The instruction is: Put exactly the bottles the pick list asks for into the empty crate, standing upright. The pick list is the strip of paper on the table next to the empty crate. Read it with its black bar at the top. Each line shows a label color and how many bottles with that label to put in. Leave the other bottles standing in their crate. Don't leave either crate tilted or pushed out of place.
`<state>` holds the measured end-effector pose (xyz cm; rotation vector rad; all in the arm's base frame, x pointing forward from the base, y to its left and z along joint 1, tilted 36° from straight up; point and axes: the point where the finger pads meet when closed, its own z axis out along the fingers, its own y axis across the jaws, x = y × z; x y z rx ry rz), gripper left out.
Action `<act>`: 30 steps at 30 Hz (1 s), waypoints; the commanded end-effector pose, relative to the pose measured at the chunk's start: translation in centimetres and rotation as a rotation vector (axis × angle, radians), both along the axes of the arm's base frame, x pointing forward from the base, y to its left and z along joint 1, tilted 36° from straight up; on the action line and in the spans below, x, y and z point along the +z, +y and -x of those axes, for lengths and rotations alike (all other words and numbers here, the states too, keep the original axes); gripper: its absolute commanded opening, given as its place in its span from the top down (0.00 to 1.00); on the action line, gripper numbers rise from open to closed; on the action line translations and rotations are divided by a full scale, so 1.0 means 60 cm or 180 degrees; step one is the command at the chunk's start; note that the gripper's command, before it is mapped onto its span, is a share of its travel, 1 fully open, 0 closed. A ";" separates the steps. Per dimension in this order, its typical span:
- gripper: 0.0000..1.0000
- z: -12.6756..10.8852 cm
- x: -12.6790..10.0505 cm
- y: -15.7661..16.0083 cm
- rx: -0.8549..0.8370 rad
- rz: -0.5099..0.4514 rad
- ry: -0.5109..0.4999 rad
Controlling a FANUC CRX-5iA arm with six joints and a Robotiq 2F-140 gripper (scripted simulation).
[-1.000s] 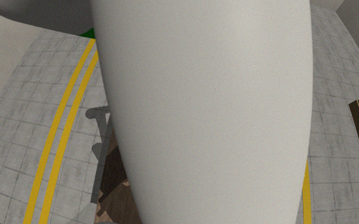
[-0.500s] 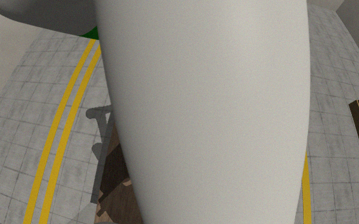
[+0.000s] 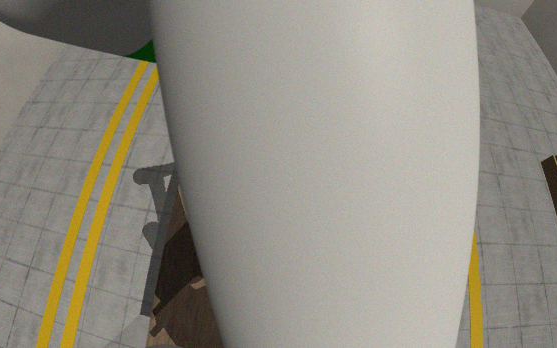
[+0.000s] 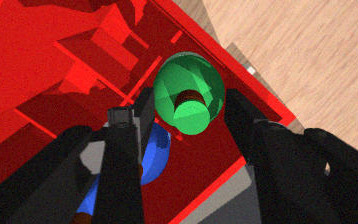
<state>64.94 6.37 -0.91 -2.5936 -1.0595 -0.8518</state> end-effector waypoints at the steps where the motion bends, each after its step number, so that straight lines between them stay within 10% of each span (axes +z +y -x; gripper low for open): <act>1: 0.56 -0.001 0.002 -0.001 -0.0002 0.0001 -0.0005; 30: 0.56 0.030 0.059 -0.029 -0.0002 0.0001 -0.0005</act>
